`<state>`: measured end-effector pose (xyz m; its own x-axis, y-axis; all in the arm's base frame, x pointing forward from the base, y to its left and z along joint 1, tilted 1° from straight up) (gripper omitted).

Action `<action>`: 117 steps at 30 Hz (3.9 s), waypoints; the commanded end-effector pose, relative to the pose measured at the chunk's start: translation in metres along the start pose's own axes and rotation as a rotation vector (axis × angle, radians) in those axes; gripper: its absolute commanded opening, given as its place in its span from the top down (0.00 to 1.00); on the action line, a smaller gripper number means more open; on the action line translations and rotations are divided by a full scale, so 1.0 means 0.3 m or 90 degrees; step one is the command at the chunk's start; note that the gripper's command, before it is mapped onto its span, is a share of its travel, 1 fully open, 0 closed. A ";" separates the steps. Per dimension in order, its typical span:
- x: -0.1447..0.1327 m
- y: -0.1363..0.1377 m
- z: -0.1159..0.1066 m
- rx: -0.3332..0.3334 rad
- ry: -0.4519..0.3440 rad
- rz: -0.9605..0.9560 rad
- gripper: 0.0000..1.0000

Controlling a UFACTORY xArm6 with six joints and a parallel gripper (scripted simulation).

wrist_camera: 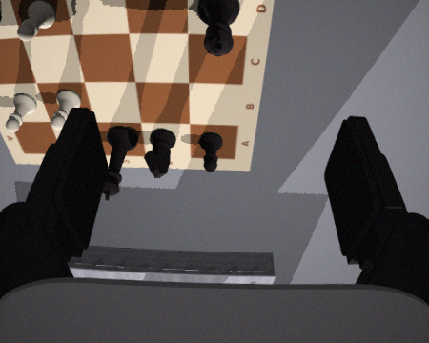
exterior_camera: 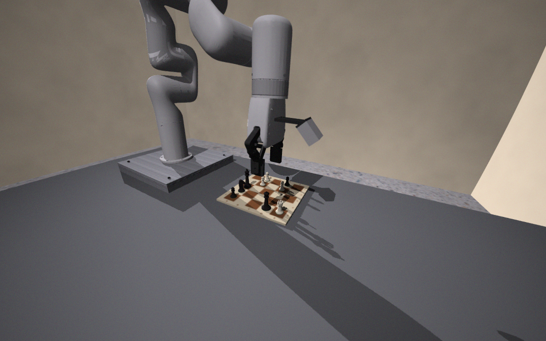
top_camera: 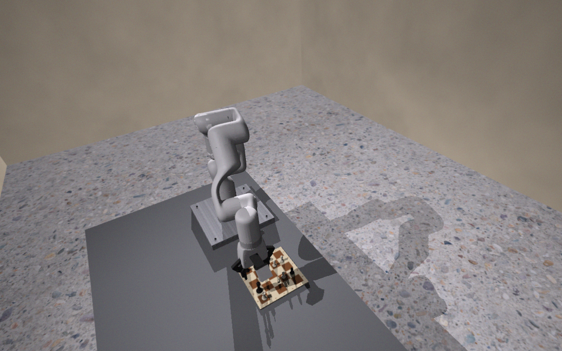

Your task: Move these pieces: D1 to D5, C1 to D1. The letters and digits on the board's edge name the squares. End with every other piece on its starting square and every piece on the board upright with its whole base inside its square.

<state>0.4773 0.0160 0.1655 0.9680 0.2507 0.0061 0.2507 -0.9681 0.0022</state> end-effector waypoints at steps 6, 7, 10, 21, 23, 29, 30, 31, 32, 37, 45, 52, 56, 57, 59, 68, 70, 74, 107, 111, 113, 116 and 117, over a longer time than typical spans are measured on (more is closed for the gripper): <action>0.004 0.001 -0.006 -0.001 0.003 0.000 0.00; 0.004 0.001 -0.007 -0.001 0.003 0.000 0.00; 0.004 0.001 -0.014 -0.001 0.003 0.000 0.00; 0.003 0.001 -0.098 -0.001 0.003 0.000 0.00; 0.003 0.001 -0.125 -0.001 0.003 0.000 0.00; 0.003 0.001 -0.191 -0.001 0.003 0.000 0.00; 0.003 0.001 -0.198 -0.001 0.003 0.000 0.00; 0.003 0.001 -0.204 -0.001 0.003 0.000 0.00; 0.003 0.001 -0.209 -0.001 0.003 0.000 0.00; 0.003 0.001 -0.215 -0.001 0.003 0.000 0.00; 0.003 0.001 -0.216 -0.001 0.003 0.000 0.00; 0.003 0.001 -0.216 -0.001 0.003 0.000 0.00; 0.003 0.001 -0.216 -0.001 0.003 0.000 0.00; 0.003 0.001 -0.216 -0.001 0.003 0.000 0.00; 0.003 0.001 -0.216 -0.001 0.003 0.000 0.00; 0.003 0.001 -0.216 -0.001 0.003 0.000 0.00; 0.003 0.001 -0.216 -0.001 0.003 0.000 0.00; 0.003 0.001 -0.216 -0.001 0.003 0.000 0.00; 0.003 0.001 -0.216 -0.001 0.003 0.000 0.00; 0.003 0.001 -0.216 -0.001 0.003 0.000 0.00; 0.003 0.001 -0.216 -0.001 0.003 0.000 0.00; 0.003 0.001 -0.216 -0.001 0.003 0.000 0.00; 0.003 0.001 -0.216 -0.001 0.003 0.000 0.00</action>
<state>0.4769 0.0161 0.2284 0.9680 0.2507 0.0061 0.2507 -0.9681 0.0022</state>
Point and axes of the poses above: the point where the finger pads meet when closed, its own z axis out along the fingers, its own y axis across the jaws, x = y × z, the point moved 6 cm from there along -z, back along the fingers, and after that the axes turned 3 degrees about -z, right-handed, at the moved point
